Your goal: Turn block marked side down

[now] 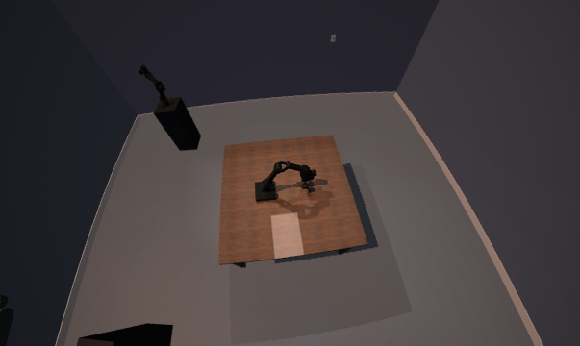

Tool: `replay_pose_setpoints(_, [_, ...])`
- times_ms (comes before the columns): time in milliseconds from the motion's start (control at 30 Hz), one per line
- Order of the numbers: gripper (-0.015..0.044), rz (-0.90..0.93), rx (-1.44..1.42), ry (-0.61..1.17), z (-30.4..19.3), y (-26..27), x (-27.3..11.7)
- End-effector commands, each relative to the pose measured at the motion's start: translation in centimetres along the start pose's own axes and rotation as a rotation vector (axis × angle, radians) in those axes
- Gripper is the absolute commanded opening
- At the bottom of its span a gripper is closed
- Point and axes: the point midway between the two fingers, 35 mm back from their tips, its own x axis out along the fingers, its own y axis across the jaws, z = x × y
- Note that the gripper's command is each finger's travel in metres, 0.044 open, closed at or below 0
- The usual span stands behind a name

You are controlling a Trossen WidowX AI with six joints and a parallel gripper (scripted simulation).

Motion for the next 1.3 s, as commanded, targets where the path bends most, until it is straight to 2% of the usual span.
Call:
replay_pose_setpoints(0, [0.044, -0.004, -0.003, 0.002, 0.0, -0.1, 0.7])
replay_pose_setpoints(500, [0.044, -0.004, -0.003, 0.002, -0.1, -0.1, 2.8])
replay_pose_setpoints(667, [0.0309, -0.004, -0.003, 0.002, -0.1, -0.1, 2.8])
replay_pose_setpoints(1267, [0.0189, -0.004, -0.003, 0.002, -0.1, -0.1, 2.8])
